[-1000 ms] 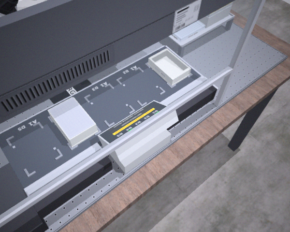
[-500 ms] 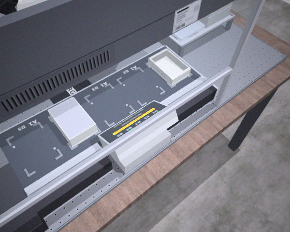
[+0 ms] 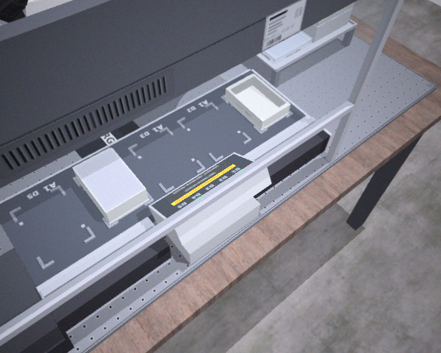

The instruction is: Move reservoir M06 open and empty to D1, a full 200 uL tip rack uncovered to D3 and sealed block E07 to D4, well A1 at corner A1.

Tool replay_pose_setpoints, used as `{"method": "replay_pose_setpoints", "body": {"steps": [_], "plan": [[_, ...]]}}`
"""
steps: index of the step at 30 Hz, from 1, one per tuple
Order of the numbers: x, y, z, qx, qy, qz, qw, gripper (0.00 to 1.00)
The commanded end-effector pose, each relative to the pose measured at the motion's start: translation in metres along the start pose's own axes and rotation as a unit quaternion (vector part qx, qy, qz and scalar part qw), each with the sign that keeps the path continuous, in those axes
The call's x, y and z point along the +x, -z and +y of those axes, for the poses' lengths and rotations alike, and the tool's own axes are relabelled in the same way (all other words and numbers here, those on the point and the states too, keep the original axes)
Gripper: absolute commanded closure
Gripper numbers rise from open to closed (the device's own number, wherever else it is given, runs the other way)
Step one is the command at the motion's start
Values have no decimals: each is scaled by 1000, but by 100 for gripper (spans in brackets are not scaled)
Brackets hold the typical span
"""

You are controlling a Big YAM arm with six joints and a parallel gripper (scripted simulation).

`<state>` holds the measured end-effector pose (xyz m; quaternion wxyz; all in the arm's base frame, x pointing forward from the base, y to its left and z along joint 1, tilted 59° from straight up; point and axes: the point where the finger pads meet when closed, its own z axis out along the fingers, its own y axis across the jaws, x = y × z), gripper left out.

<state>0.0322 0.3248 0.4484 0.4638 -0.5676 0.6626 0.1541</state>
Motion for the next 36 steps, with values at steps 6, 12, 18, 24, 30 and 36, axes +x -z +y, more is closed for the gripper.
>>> {"method": "replay_pose_setpoints", "body": {"steps": [6, 12, 18, 24, 30, 36], "plan": [[-11, 13, -6, -3, -12, -17, 1000, 0], [-11, 13, -6, -3, -12, -17, 1000, 0], [-11, 13, -6, -3, -12, -17, 1000, 0], [-11, 13, -6, -3, -12, -17, 1000, 0], [-11, 13, -6, -3, -12, -17, 1000, 0], [-21, 30, -38, 1, -19, -33, 999, 0]]}}
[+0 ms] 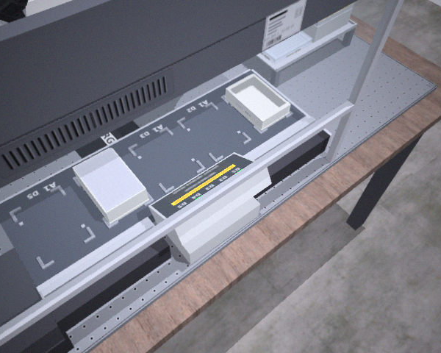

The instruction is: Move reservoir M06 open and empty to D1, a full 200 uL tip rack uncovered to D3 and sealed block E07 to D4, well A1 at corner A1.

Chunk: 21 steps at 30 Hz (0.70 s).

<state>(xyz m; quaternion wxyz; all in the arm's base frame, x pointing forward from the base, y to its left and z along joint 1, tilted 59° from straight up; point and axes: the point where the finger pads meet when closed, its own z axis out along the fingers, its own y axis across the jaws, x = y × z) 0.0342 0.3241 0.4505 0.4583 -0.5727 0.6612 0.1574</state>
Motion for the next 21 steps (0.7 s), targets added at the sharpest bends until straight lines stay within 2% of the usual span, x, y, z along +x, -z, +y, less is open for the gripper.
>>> {"method": "replay_pose_setpoints", "body": {"steps": [1, 5, 10, 21], "plan": [[-20, 31, -40, 10, -20, -35, 999, 0], [-20, 37, -60, 12, -19, -38, 999, 0], [-16, 37, -72, 13, -14, -34, 999, 0], [-21, 55, -125, 21, -8, -42, 999, 0]]}}
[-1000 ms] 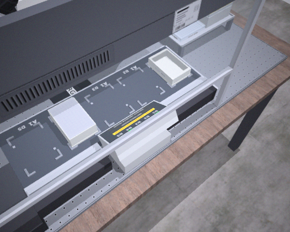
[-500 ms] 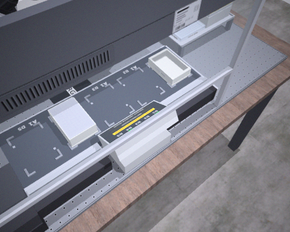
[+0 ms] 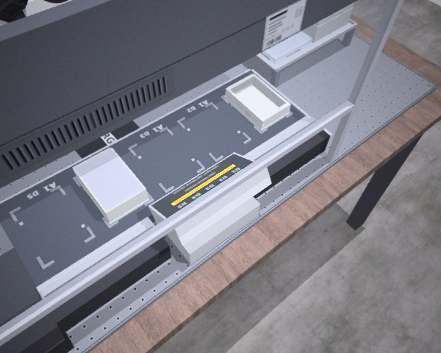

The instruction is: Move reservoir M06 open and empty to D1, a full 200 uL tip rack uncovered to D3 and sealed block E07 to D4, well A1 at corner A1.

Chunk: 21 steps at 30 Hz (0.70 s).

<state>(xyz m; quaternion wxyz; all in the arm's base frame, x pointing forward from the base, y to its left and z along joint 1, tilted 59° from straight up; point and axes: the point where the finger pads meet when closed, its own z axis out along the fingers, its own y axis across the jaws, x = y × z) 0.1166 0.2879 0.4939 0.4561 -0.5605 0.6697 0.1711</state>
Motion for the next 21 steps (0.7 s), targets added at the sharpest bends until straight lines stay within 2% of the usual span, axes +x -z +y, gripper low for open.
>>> {"method": "replay_pose_setpoints", "body": {"steps": [1, 3, 4, 5, 7, 12, 13, 14, 15, 16, 17, 21], "plan": [[-17, 42, -30, 24, 13, -38, 999, 0], [-17, 42, -30, 24, 13, -38, 999, 0], [-5, 30, -29, 20, 16, -21, 999, 0], [-18, 44, -39, 26, 15, -38, 999, 0], [-18, 26, -46, 20, 18, -19, 999, 0], [-19, 30, -66, 22, 21, -19, 999, 0], [-4, 15, -61, 14, 20, 0, 1000, 0], [1, 17, -59, 14, 20, 0, 1000, 0], [-3, 18, -53, 6, 26, -5, 1000, 0], [-13, 28, -56, 11, 26, -18, 999, 0], [0, 29, -61, 23, 21, -22, 999, 0], [10, 28, -61, 24, 22, -22, 999, 0]]}}
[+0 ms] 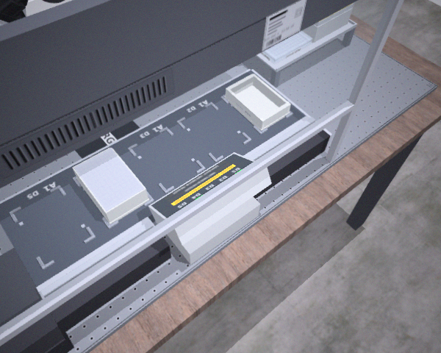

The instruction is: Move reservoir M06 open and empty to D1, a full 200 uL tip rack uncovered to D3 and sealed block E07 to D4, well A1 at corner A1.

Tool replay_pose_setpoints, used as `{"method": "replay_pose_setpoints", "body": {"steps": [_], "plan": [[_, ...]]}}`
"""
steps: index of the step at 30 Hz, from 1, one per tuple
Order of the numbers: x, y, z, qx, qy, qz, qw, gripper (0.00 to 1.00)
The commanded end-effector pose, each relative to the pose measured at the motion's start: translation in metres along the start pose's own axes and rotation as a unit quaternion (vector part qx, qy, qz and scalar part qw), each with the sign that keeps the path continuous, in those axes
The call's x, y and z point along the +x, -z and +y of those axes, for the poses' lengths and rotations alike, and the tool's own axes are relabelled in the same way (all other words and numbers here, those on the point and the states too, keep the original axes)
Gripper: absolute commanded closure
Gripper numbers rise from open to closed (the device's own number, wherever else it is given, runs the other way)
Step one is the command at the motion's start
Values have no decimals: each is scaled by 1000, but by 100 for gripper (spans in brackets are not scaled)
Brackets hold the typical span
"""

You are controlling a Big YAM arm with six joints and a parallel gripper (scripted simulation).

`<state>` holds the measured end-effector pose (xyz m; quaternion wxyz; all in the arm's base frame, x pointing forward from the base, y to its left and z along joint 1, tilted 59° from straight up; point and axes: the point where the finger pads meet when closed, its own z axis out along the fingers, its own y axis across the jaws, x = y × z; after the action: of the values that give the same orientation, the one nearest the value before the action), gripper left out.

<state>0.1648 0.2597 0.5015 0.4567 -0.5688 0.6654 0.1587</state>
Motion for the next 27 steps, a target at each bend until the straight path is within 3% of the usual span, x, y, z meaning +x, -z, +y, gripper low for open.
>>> {"method": "replay_pose_setpoints", "body": {"steps": [1, 27], "plan": [[2, 23, -7, 20, 8, -28, 999, 0], [126, 14, -4, 15, 10, -10, 1000, 0]]}}
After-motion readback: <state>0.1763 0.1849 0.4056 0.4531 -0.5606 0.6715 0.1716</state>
